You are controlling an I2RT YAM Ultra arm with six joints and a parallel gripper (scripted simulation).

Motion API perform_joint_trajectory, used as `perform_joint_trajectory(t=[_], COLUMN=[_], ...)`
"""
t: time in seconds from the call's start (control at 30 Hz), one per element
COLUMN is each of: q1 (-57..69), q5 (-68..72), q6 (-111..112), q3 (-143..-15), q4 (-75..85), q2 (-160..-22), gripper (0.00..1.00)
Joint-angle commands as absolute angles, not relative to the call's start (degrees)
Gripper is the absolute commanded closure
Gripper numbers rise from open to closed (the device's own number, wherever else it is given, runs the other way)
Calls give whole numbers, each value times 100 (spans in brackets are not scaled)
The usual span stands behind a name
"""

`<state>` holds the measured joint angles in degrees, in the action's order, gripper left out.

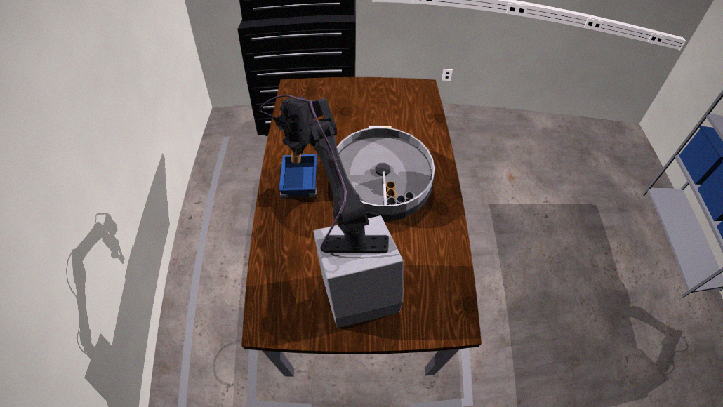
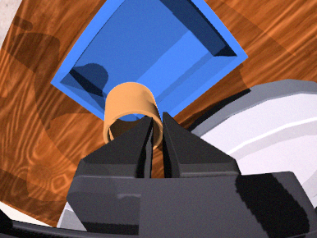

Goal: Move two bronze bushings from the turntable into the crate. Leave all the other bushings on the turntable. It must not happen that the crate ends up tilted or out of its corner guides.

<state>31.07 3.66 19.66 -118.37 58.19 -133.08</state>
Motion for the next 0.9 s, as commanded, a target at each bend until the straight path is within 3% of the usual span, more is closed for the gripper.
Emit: perform_joint_trajectory(t=[0.0, 0.87], q1=[3077, 3008], q5=[371, 311], q6=[1915, 2044], q3=[-12082, -12006], q4=[5853, 4950], q2=[-13164, -14025], gripper=[100, 100])
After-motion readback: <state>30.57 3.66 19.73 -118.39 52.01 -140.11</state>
